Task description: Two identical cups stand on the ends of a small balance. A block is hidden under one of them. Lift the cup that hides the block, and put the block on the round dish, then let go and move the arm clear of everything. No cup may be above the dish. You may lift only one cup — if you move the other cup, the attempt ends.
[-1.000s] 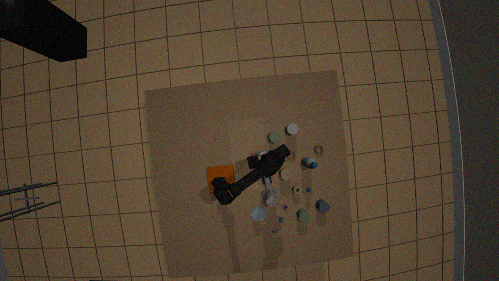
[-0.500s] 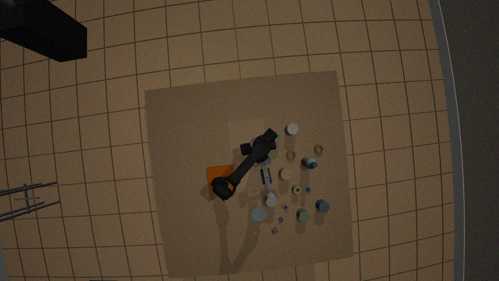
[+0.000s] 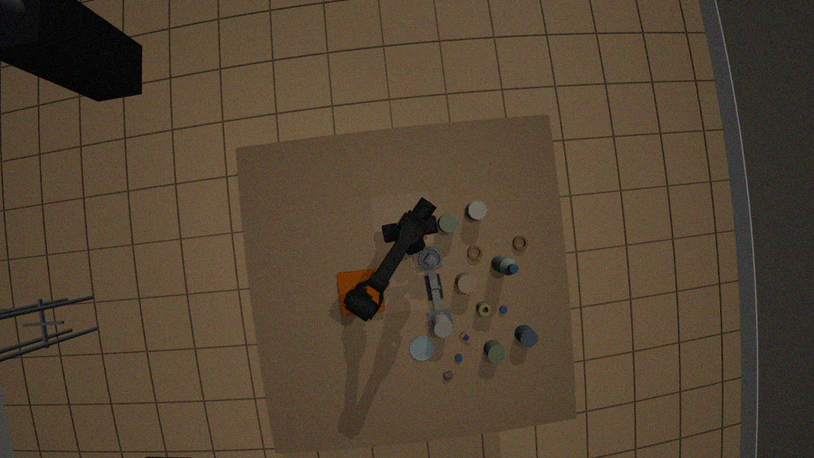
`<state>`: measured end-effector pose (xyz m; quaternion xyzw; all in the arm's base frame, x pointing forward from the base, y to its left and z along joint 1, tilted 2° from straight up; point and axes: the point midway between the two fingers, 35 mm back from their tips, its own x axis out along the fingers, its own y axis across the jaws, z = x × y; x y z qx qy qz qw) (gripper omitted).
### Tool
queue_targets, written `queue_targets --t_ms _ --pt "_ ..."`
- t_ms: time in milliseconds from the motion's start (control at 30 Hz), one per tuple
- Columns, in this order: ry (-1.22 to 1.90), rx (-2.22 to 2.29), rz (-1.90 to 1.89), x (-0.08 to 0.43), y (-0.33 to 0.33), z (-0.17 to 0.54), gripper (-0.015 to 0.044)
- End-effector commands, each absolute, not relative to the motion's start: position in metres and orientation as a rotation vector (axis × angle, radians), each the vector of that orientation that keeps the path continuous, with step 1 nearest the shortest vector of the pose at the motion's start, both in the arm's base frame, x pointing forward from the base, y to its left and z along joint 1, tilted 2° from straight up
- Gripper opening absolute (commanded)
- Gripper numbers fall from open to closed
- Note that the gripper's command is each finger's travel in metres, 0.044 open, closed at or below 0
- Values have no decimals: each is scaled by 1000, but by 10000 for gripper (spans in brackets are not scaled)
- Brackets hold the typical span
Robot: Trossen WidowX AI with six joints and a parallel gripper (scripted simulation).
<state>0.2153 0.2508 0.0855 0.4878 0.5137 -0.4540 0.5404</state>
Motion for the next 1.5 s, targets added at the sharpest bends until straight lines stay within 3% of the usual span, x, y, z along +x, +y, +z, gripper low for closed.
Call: queue_targets --t_ms 0,667,1233,1467 --pt "1218 1155 -1092 215 250 68 0" --pt "1218 1155 -1093 216 249 35 0" --pt "1219 1155 -1089 216 250 53 440" --pt "1218 1155 -1092 213 249 94 440"
